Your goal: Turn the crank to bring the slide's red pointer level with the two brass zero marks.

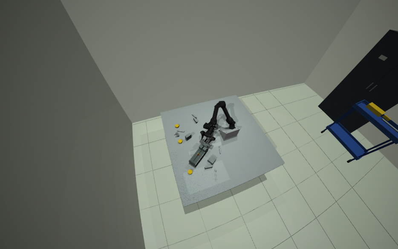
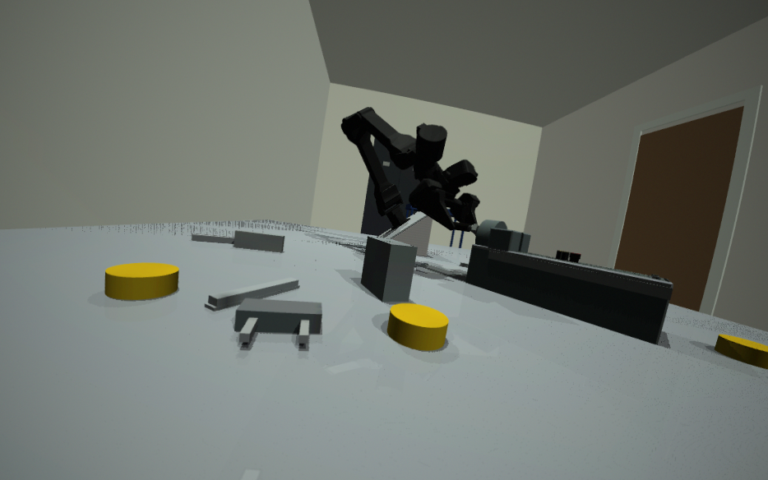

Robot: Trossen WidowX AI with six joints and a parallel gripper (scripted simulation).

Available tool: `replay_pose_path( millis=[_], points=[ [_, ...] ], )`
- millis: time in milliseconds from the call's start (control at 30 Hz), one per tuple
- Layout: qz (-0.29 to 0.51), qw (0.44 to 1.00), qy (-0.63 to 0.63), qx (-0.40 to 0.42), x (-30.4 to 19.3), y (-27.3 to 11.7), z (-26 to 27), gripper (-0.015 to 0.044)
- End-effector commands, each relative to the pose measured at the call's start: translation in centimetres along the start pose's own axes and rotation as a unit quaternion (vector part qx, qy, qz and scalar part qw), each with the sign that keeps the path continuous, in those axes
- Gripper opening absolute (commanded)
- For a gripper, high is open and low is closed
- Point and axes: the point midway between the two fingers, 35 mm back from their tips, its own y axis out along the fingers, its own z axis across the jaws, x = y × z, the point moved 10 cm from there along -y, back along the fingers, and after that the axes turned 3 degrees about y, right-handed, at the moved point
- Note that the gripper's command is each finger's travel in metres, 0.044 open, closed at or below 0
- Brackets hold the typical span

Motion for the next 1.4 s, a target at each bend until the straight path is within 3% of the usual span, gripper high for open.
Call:
replay_pose_path(
  millis=[0, 267, 833, 1367],
  points=[
    [-0.001, 1.000, -0.002, 0.002, -0.5, 0.4, 0.1, 0.0440],
    [-0.001, 1.000, -0.002, 0.001, -1.3, 1.1, 0.0, 0.0440],
    [-0.001, 1.000, -0.002, 0.001, -1.3, 1.1, 0.0, 0.0000],
    [-0.001, 1.000, -0.002, 0.001, -2.0, 1.7, -0.3, 0.0000]
  ],
)
